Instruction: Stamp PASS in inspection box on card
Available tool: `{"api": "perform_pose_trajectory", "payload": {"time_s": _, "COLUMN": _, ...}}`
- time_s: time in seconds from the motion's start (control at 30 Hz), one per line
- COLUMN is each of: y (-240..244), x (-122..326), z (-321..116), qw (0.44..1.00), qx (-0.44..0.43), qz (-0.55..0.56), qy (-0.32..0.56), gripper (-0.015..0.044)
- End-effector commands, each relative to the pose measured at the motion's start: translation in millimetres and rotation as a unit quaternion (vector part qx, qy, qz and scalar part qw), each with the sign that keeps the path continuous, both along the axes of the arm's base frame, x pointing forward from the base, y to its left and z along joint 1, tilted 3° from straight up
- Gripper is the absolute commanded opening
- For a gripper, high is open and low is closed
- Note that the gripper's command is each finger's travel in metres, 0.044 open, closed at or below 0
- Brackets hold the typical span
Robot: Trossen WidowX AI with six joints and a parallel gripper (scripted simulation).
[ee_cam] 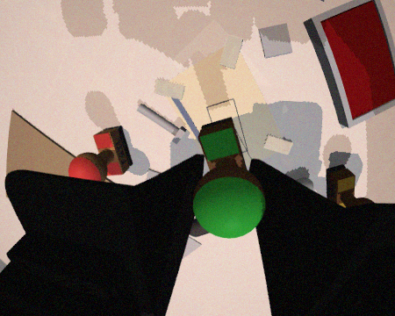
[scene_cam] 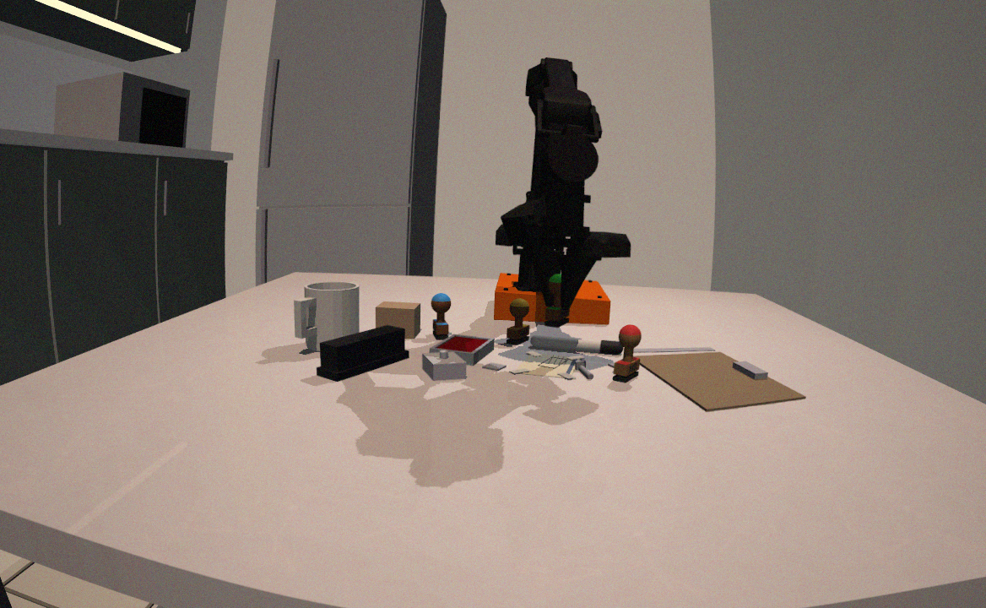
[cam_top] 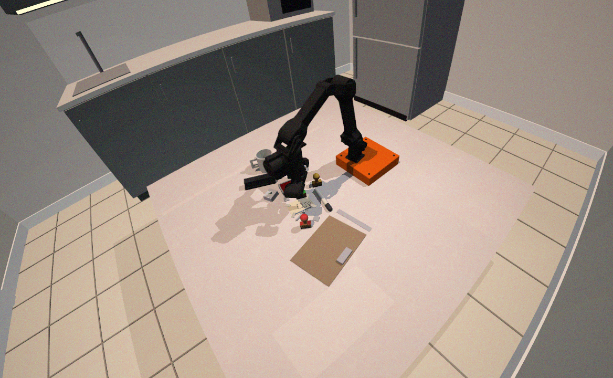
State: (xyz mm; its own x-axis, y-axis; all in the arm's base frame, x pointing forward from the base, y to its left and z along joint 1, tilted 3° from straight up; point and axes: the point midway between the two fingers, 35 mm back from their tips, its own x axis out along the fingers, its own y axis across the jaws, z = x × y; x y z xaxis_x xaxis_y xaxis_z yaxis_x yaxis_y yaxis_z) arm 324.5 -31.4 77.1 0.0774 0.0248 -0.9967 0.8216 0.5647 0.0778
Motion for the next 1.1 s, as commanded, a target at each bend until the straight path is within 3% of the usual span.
{"api": "perform_pose_trajectory", "payload": {"time_s": 0.0, "y": -1, "x": 0, "z": -5, "qw": 1.0, "qx": -0.002, "qz": -0.003, "qy": 0.003, "gripper": 0.0}}
{"api": "perform_pose_trajectory", "payload": {"time_s": 1.07, "y": 0, "x": 1, "z": -26, "qw": 1.0, "qx": -0.002, "qz": -0.002, "qy": 0.001, "gripper": 0.0}}
